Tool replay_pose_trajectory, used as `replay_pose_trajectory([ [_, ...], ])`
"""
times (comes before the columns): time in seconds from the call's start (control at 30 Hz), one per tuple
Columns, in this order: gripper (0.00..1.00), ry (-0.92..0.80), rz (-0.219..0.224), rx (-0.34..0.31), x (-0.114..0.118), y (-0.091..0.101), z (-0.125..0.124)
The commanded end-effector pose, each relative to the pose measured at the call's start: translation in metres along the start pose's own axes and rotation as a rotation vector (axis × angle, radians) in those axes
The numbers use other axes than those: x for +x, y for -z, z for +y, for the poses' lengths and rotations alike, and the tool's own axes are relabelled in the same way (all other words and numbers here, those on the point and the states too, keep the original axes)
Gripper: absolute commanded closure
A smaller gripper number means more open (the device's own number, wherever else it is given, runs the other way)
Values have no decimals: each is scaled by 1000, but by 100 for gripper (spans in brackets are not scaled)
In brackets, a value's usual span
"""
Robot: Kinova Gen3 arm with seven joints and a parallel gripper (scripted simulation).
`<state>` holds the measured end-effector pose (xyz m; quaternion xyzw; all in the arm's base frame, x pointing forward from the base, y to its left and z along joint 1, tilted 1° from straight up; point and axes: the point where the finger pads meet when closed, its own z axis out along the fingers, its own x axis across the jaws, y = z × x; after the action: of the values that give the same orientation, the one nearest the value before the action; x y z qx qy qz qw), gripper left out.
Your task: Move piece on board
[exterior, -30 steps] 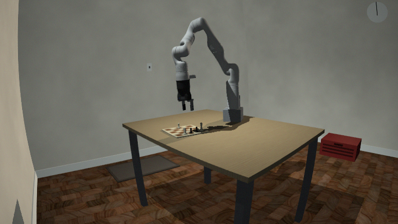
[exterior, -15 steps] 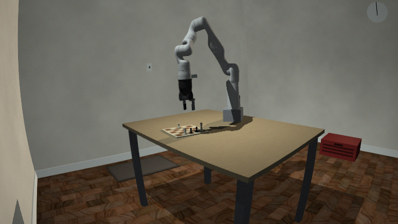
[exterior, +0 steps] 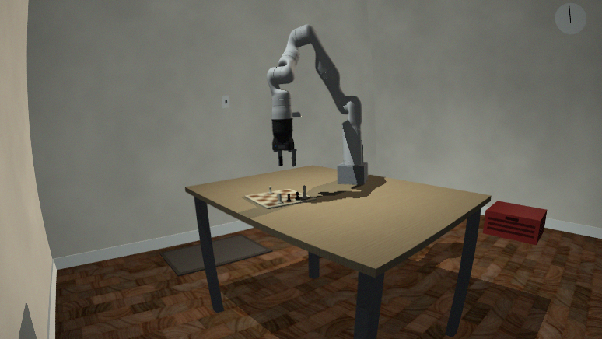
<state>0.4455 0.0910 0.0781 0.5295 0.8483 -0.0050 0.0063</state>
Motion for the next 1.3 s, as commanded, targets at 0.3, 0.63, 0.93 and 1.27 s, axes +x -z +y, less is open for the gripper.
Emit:
replay_pose_trajectory([
  [0.3, 0, 8, -2, -5, 1, 2, 1],
  [0.63, 0, 8, -2, -4, 1, -17, 1],
  [0.93, 32, 8, -1, -4, 2, -45, 0],
  [1.27, 32, 8, -1, -4, 2, -45, 0],
])
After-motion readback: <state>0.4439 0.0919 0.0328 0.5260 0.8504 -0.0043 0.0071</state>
